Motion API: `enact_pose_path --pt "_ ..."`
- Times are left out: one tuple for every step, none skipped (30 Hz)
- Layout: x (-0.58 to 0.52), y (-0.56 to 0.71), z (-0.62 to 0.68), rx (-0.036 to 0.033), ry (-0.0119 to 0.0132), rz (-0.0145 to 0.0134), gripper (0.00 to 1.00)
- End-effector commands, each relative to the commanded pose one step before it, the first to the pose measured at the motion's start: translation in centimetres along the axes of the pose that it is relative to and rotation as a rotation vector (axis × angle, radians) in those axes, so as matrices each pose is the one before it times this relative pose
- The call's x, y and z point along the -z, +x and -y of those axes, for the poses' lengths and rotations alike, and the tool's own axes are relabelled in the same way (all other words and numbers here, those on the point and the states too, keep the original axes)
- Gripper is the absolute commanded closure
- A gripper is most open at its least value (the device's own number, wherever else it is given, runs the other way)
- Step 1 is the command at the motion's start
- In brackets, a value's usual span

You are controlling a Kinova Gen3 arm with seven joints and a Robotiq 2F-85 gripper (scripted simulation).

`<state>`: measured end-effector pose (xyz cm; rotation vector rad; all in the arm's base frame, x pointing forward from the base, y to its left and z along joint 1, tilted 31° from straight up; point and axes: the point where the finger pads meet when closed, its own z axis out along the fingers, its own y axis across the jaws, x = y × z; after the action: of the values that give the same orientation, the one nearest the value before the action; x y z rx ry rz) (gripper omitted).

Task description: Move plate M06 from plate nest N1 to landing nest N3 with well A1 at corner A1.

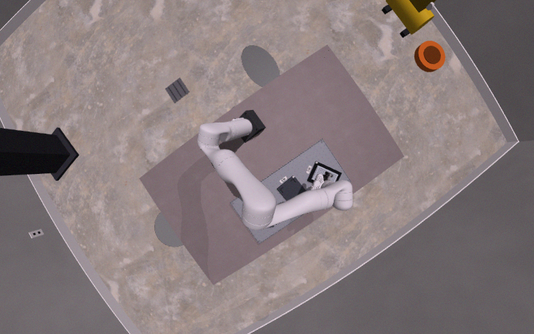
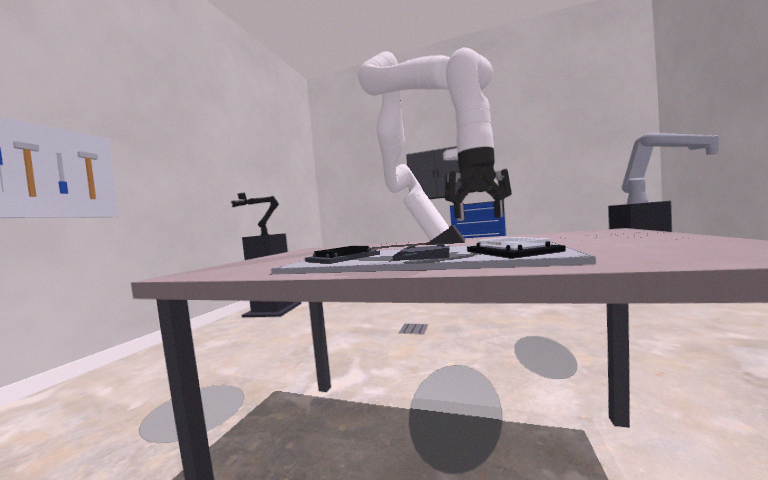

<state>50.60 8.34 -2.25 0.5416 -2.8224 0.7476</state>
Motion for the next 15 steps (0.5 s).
enact_pose_path --pt "-0.136 -0.504 -1.741 0.00008 -0.00226 -0.00464 0.0" --pt "-0.039 -0.16 -0.293 0.0 -0.00012 -0.00004 0.0" --pt "-0.039 -0.161 -0.289 0.0 -0.00002 -0.00002 0.0" --pt "-0.04 -0.162 -0.286 -0.00001 0.00003 -0.00001 0.0" --pt "-0.04 -0.161 -0.287 -0.00002 0.00001 -0.00003 0.0" --pt "-0.04 -0.161 -0.289 -0.00002 -0.00003 -0.00004 0.0" --pt "-0.04 -0.161 -0.289 -0.00002 -0.00005 -0.00004 0.0" --pt "-0.04 -0.161 -0.289 -0.00002 -0.00004 -0.00004 0.0" --pt "-0.04 -0.161 -0.288 -0.00002 -0.00002 -0.00003 0.0" --pt "0.0 0.0 0.0 0.0 0.0 0.0 0.0" --pt "0.0 0.0 0.0 0.0 0.0 0.0 0.0" --pt "-0.058 -0.201 -0.165 0.00018 0.00299 0.00094 0.0" --pt "-0.034 -0.135 -0.347 -0.00047 -0.00168 -0.0008 0.0" --pt "-0.033 -0.142 -0.34 -0.00021 -0.00135 -0.00054 0.0" --pt "-0.036 -0.158 -0.304 0.00007 -0.00033 -0.00006 0.0"
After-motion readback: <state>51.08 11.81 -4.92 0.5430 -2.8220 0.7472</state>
